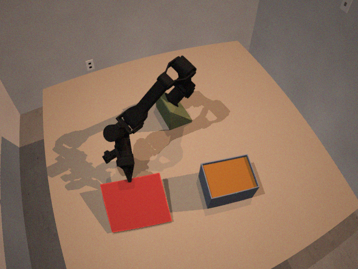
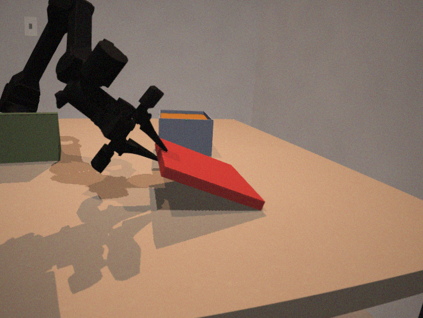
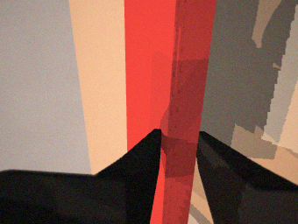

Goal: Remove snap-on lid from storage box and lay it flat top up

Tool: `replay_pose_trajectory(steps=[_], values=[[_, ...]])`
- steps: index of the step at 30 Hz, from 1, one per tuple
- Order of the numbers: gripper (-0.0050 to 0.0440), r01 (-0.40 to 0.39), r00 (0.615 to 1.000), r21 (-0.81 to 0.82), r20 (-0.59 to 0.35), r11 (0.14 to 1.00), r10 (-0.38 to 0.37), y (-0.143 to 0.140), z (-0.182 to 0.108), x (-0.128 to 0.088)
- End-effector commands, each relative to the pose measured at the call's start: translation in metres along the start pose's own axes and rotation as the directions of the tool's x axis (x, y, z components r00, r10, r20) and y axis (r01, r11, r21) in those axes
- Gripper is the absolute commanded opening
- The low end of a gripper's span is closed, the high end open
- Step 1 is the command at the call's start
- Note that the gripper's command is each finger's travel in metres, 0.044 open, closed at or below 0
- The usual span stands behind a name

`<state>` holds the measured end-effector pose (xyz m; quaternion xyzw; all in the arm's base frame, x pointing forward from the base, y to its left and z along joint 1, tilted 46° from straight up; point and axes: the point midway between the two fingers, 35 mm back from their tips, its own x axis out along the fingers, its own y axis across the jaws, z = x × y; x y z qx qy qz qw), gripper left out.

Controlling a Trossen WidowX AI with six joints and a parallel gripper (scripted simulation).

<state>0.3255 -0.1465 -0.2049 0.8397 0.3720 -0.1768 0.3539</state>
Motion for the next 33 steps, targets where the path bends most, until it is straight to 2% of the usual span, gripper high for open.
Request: replay_pose_trajectory(steps=[1,10,11,14,33], values=[[-0.0050,0.000,1.000,0.000,0.000,1.000,0.000,0.0000,0.0000,0.0000],[-0.0050,0.000,1.000,0.000,0.000,1.000,0.000,0.0000,0.0000,0.0000],[0.0024,0.000,1.000,0.000,0.000,1.000,0.000,-0.0003,0.0000,0.0001],[0.0092,0.000,1.000,0.000,0.000,1.000,0.000,-0.0015,0.0000,0.0005],[0.0102,0.000,1.000,0.000,0.000,1.000,0.000,-0.0075,-0.0002,0.0025]])
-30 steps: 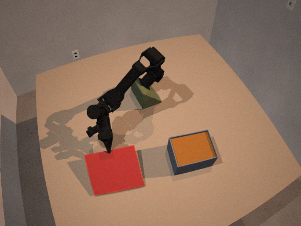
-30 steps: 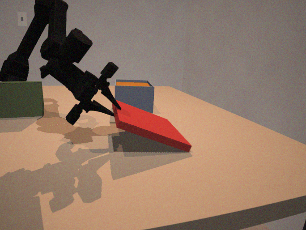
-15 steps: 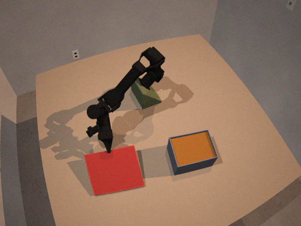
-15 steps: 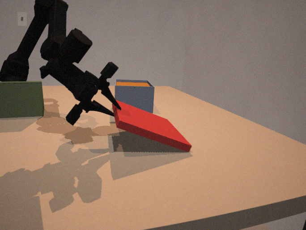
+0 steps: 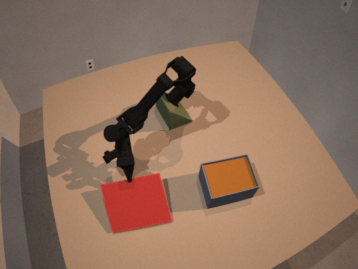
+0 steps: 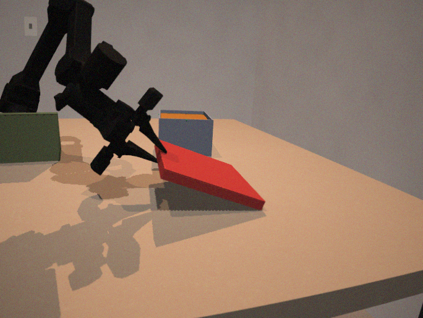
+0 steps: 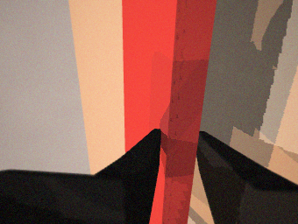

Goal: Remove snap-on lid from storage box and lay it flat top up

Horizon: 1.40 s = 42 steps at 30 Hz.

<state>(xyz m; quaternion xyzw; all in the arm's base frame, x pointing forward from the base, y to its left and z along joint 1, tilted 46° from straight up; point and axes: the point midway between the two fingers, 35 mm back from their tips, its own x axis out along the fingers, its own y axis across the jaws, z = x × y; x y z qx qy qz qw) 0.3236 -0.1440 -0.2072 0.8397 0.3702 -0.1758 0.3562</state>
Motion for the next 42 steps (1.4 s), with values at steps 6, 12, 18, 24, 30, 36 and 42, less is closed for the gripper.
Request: replay_pose_trajectory(steps=[6,12,18,24,30,36,42], values=[[0.0105,0.004,1.000,0.004,-0.001,1.000,-0.004,-0.007,0.000,0.002],[0.0108,0.004,1.000,0.004,-0.001,1.000,-0.004,-0.010,0.000,0.004],[0.0111,0.004,1.000,0.004,-0.001,1.000,-0.004,-0.012,0.000,0.004],[0.0114,0.004,1.000,0.004,-0.001,1.000,-0.004,-0.015,0.000,0.005],[0.0118,0.004,1.000,0.004,-0.001,1.000,-0.004,-0.017,0.000,0.006],[0.0120,0.004,1.000,0.004,-0.001,1.000,-0.004,-0.019,-0.001,0.007],[0.0124,0.004,1.000,0.004,-0.001,1.000,-0.004,-0.022,-0.001,0.008]])
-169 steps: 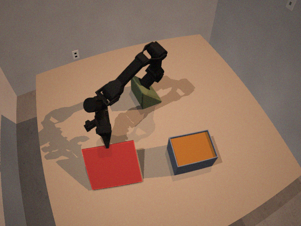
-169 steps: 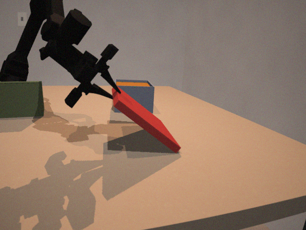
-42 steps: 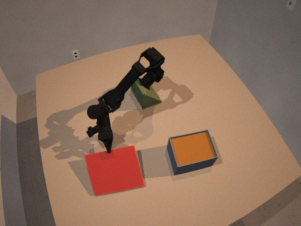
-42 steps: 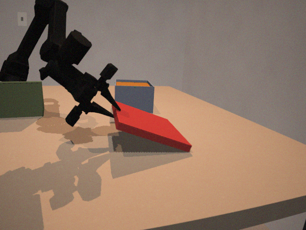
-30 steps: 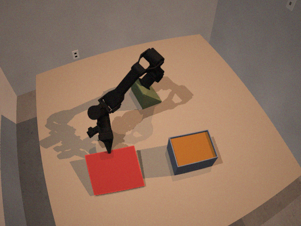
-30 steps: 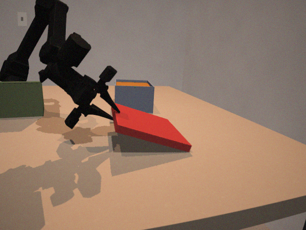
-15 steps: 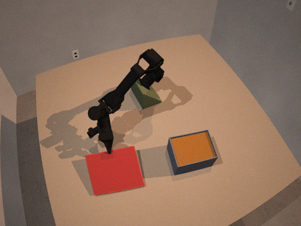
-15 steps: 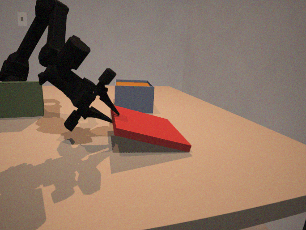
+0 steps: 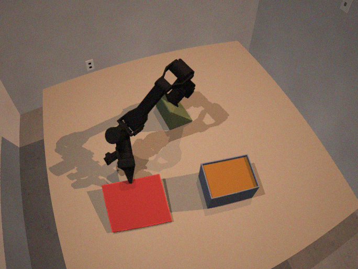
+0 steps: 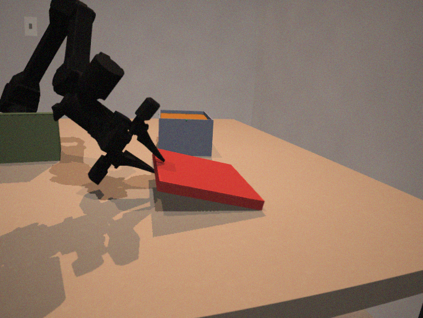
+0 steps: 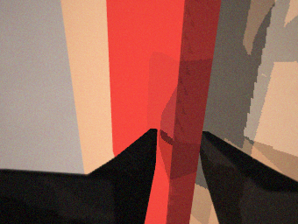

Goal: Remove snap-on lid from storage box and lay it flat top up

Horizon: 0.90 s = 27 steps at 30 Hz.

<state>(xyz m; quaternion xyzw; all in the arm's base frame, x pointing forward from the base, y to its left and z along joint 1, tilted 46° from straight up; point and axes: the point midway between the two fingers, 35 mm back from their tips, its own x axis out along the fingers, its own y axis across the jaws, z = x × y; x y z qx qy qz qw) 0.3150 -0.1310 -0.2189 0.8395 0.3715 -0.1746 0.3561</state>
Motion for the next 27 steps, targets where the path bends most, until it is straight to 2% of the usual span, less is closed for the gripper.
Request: replay_pose_trajectory(steps=[1,27], values=[[0.0124,0.003,1.000,0.005,0.002,1.000,-0.003,-0.0039,0.0005,0.0014],[0.0138,0.003,1.000,0.005,0.002,1.000,-0.003,-0.0108,0.0002,0.0048]])
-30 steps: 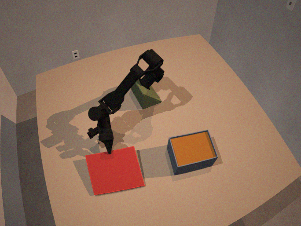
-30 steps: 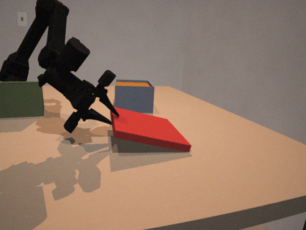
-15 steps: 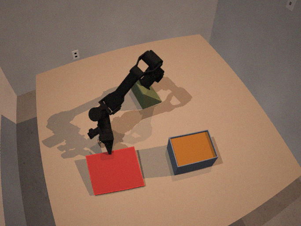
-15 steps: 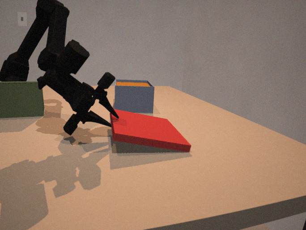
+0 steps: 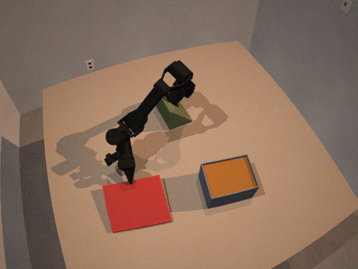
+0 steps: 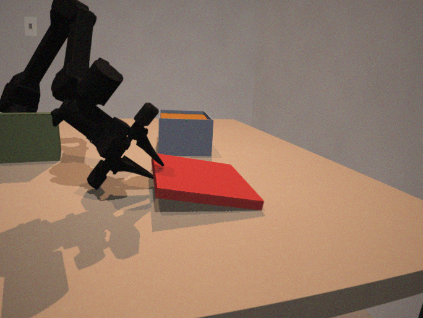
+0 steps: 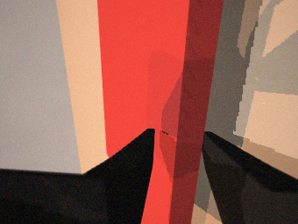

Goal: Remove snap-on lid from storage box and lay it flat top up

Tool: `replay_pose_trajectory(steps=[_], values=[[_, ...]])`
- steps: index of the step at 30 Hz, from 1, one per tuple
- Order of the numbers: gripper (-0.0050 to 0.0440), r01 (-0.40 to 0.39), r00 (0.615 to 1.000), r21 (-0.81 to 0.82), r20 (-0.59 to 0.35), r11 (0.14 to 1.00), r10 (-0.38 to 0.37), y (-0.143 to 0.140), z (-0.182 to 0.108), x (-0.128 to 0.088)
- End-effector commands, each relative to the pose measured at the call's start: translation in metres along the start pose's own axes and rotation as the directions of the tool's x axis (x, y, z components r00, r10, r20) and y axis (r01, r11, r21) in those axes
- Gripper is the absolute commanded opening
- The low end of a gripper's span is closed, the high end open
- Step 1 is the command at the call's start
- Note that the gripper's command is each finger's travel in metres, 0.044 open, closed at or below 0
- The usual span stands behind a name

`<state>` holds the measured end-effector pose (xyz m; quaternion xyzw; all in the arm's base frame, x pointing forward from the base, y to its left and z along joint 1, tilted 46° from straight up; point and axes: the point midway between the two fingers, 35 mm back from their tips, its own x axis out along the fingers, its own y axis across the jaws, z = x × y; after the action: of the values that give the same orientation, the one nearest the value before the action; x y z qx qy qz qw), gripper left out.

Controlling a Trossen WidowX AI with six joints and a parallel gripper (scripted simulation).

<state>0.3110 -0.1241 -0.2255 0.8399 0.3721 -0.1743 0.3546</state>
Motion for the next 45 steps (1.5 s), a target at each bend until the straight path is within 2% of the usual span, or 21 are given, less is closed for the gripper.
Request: replay_pose_trajectory(steps=[1,6,9,12,36,45], values=[[0.0138,0.002,1.000,0.003,0.004,1.000,-0.002,-0.001,0.001,0.000],[0.0138,0.002,1.000,0.003,0.004,1.000,-0.002,-0.002,0.001,0.000],[0.0210,0.040,0.999,0.029,0.004,0.999,-0.041,0.001,0.000,0.000],[0.0275,0.046,0.999,0.033,0.004,0.998,-0.046,0.001,0.000,0.000],[0.0275,0.050,0.999,0.045,-0.003,0.998,-0.050,-0.005,-0.001,0.001],[0.0275,0.049,0.999,0.042,-0.003,0.998,-0.049,-0.014,-0.002,-0.012]])
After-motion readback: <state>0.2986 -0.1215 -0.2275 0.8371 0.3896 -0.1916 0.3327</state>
